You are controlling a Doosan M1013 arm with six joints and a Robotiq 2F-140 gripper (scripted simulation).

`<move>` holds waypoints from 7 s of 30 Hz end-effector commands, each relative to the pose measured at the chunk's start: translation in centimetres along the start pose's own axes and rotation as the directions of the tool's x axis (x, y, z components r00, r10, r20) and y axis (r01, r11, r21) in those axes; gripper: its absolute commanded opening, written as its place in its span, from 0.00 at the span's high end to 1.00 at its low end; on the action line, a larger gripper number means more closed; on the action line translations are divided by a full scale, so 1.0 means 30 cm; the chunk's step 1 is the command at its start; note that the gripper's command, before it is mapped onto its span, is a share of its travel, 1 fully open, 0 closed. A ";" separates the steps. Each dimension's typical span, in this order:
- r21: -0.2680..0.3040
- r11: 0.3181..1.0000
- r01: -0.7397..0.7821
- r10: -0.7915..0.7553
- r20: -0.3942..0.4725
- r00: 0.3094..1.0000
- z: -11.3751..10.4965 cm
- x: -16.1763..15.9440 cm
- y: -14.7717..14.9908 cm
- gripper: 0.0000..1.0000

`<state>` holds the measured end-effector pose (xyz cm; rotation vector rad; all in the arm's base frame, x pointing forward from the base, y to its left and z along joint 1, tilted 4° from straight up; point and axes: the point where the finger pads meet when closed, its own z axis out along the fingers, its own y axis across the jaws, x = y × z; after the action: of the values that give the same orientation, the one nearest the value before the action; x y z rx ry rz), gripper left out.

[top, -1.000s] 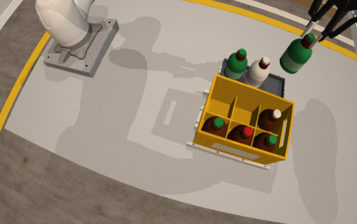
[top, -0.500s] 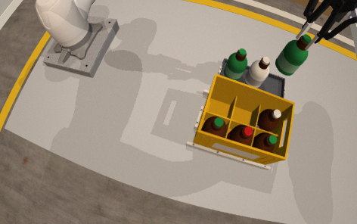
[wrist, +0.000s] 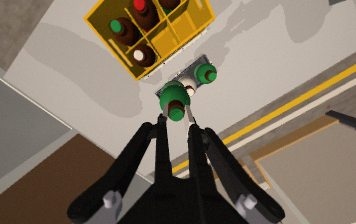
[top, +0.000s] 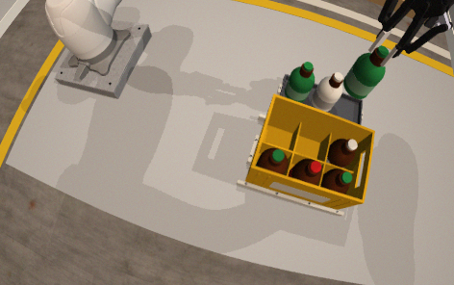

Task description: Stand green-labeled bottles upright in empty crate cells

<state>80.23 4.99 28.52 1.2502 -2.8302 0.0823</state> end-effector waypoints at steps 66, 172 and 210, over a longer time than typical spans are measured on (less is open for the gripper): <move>-0.001 1.000 0.004 -0.004 0.007 1.000 -0.004 0.481 0.040 1.00; -0.001 1.000 0.004 -0.004 0.007 1.000 -0.003 0.669 0.056 1.00; -0.001 1.000 0.004 -0.004 0.007 1.000 0.008 0.683 0.042 1.00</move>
<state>65.57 -9.13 29.56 1.2509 -2.8343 0.0777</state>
